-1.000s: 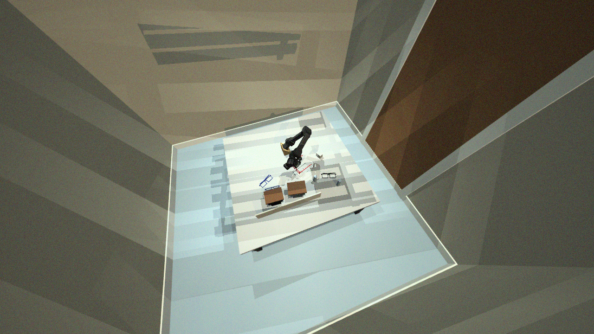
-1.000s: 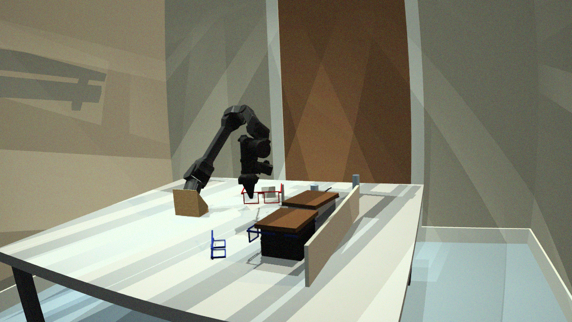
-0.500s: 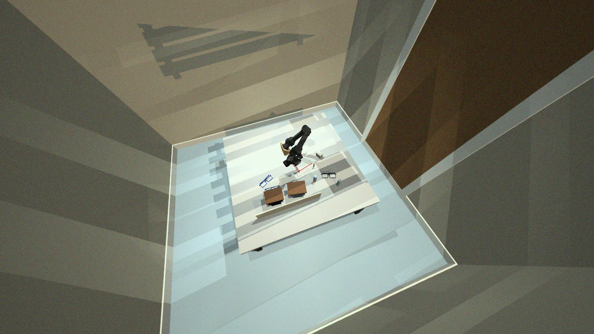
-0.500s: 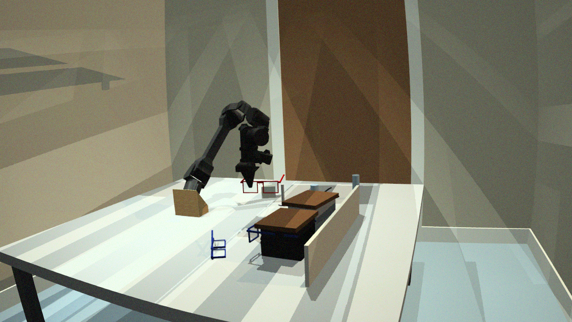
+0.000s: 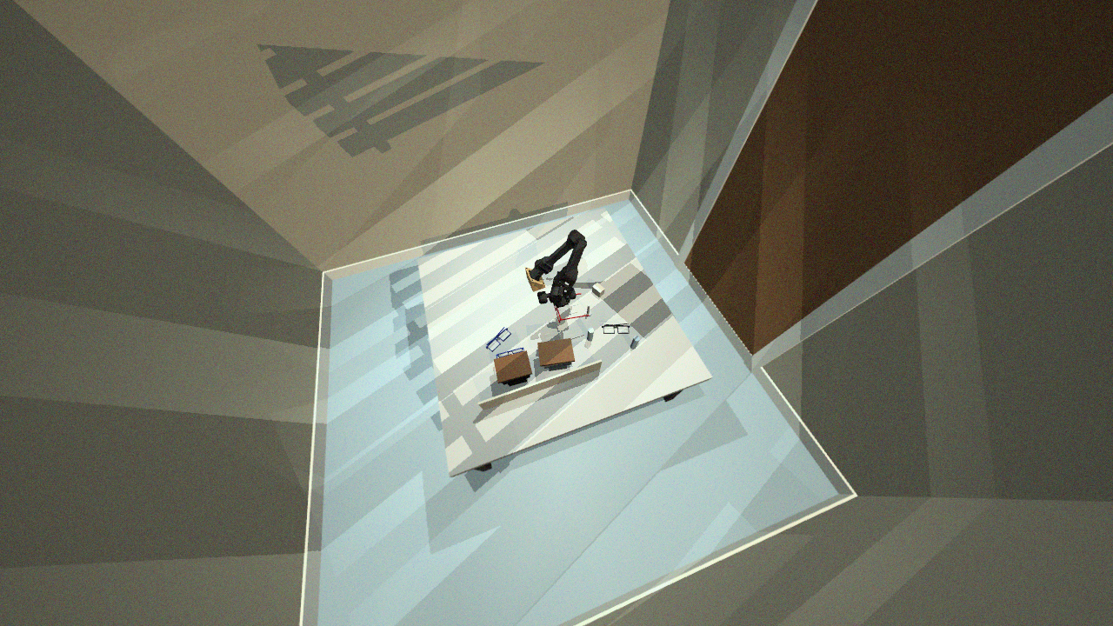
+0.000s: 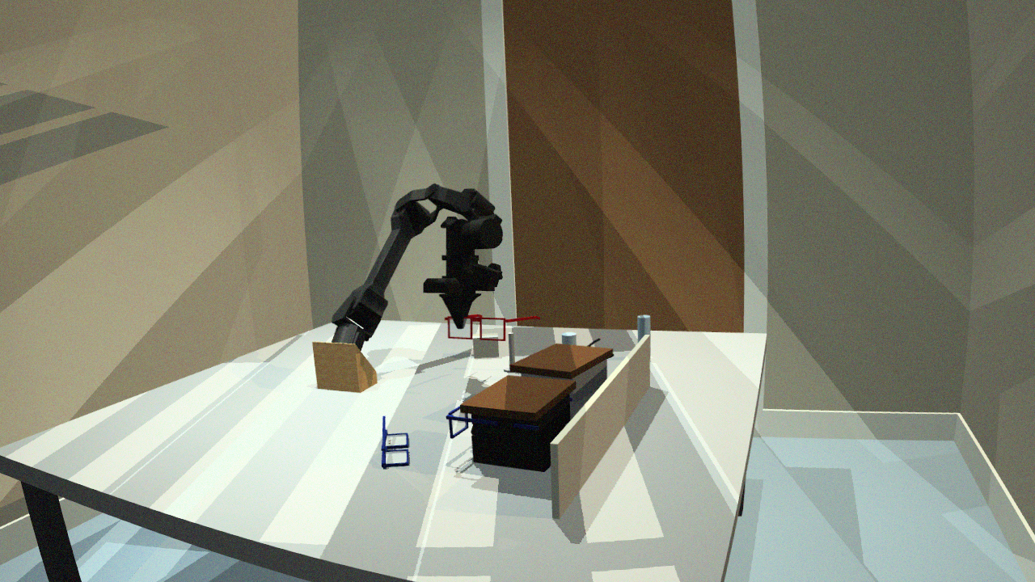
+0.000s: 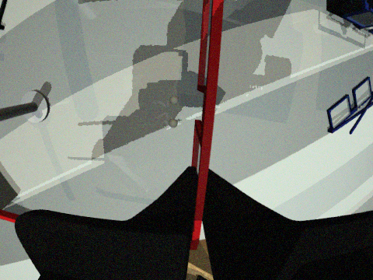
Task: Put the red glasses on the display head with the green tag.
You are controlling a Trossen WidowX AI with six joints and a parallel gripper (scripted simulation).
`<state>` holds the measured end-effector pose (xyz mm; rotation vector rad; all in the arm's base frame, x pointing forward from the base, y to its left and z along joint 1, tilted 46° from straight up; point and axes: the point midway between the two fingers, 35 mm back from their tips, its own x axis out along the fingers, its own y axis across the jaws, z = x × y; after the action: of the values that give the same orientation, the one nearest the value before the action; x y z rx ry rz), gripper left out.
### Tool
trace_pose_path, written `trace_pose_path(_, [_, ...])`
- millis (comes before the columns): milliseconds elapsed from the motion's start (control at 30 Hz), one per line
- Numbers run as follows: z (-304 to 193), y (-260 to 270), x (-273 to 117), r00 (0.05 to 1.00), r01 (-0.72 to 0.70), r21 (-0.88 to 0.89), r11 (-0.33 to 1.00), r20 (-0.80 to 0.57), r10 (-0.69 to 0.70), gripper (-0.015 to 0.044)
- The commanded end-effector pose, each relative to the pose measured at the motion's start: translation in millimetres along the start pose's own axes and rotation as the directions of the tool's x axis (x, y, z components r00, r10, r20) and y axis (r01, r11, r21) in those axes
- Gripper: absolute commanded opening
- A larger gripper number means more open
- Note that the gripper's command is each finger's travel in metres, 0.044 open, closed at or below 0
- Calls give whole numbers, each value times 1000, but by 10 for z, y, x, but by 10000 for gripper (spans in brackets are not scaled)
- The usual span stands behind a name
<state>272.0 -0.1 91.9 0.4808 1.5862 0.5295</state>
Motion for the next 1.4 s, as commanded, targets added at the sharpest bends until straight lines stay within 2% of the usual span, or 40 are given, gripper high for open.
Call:
trace_pose_path(0, [-22,92,-60,999,36,86,996,16,-37,0])
trace_pose_path(333, [-73,309,-170,992,87,329,940,55,-111,0])
trace_pose_path(700, [-157,543,-289,977,84,574,814,114,-181,0])
trace_pose_path(1367, [-377,940,-503,930,-103,880,463,250,-268,0])
